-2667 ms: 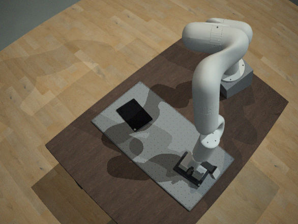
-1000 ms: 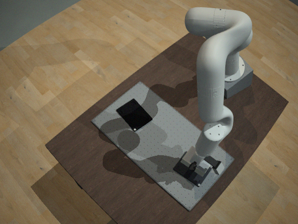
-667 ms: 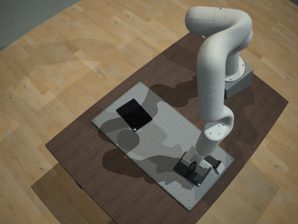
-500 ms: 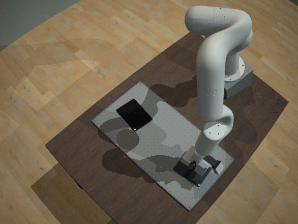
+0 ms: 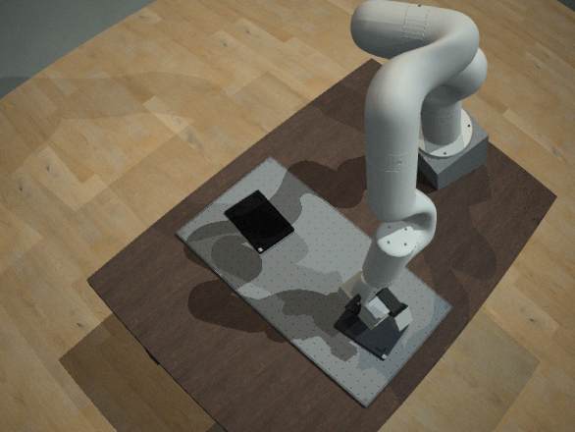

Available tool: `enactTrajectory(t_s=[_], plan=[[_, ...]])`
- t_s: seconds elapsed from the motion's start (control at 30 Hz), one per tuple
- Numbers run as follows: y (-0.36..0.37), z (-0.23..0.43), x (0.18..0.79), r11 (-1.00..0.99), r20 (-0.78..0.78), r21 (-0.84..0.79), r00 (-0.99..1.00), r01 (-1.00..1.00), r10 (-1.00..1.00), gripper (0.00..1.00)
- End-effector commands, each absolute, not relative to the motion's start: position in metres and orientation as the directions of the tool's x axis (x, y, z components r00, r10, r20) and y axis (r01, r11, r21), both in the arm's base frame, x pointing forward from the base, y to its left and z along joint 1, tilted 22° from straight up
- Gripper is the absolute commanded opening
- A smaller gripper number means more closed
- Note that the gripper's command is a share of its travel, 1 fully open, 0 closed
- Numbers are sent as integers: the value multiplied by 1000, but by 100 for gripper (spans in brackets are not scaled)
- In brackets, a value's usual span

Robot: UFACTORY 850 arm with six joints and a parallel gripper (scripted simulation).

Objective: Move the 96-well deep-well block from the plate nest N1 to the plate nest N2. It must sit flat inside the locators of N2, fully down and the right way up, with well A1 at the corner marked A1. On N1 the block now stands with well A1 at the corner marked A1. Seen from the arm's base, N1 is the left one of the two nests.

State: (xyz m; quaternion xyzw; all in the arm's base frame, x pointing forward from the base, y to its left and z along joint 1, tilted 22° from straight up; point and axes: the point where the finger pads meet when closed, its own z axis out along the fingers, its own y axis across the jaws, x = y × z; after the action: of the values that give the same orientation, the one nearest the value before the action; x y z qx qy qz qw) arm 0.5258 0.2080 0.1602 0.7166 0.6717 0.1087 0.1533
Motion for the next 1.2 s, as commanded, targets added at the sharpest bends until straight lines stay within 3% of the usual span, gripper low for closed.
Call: enactTrajectory(t_s=[0.0, 1.17], plan=[[196, 162, 526, -52, -48, 371, 75, 927, 996, 0], [93, 170, 527, -52, -49, 371, 75, 927, 996, 0]])
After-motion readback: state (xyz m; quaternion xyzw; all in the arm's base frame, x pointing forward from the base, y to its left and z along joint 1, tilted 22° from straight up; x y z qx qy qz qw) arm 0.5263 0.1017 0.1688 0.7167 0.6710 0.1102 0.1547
